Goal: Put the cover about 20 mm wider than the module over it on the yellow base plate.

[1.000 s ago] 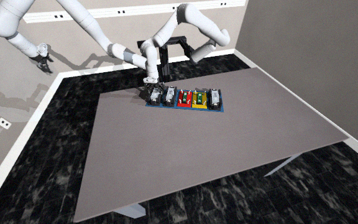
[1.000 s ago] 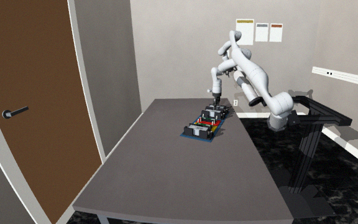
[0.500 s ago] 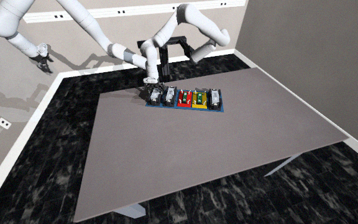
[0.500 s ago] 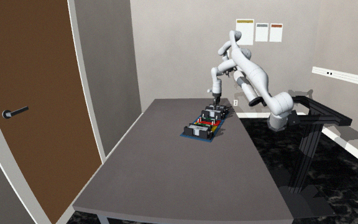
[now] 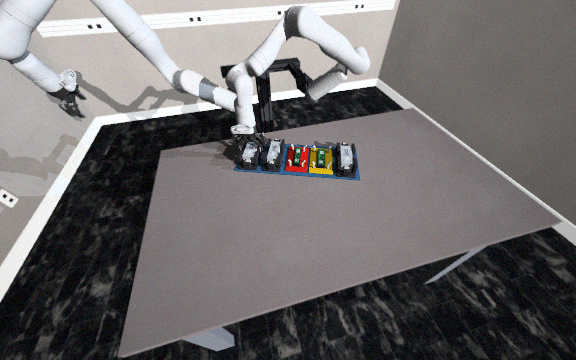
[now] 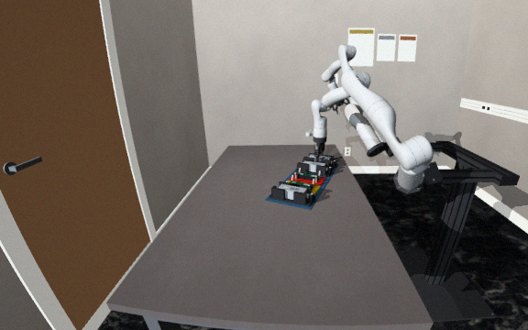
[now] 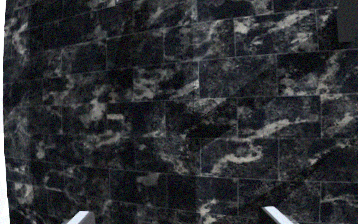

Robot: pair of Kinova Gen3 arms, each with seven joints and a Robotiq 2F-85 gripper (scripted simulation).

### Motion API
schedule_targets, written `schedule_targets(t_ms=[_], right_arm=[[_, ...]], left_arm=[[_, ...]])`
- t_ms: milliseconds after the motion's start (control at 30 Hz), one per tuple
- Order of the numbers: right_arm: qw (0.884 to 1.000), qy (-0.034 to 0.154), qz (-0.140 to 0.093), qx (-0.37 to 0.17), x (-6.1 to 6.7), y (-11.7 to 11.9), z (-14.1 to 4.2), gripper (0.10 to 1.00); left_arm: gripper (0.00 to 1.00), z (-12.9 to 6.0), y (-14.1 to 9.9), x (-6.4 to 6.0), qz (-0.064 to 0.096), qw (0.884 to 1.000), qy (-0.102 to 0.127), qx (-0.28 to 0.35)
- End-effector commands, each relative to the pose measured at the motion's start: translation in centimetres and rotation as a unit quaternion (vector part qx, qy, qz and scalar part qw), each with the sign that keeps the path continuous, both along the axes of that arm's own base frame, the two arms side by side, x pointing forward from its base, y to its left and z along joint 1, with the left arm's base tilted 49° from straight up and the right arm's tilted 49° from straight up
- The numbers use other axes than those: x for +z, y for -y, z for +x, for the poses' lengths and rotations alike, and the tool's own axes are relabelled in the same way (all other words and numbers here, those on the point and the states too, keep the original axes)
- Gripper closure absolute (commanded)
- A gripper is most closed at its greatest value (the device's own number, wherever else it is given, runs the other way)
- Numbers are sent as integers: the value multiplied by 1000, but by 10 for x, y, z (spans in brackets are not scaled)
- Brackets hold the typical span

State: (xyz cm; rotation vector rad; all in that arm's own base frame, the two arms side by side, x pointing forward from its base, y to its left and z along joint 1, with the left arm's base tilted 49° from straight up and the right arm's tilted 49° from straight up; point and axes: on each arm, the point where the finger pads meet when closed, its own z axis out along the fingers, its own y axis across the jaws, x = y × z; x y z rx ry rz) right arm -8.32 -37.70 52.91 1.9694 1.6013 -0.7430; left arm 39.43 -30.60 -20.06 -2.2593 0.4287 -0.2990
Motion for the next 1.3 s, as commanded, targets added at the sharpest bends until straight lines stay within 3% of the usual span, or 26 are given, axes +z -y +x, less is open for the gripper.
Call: schedule_targets(t_ms=[0, 233, 267, 1267], right_arm=[[1000, 0, -1, 0, 0, 0, 0, 100], [1000, 0, -1, 0, 0, 0, 0, 100], [1000, 0, -1, 0, 0, 0, 0, 100], [1000, 0, -1, 0, 0, 0, 0, 100]], left_arm=[[2, 0, -3, -1, 1, 1000, -2, -1], [2, 0, -3, -1, 1, 1000, -2, -1], [305, 0, 0, 0, -1, 1000, 0, -1], [305, 0, 0, 0, -1, 1000, 0, -1]])
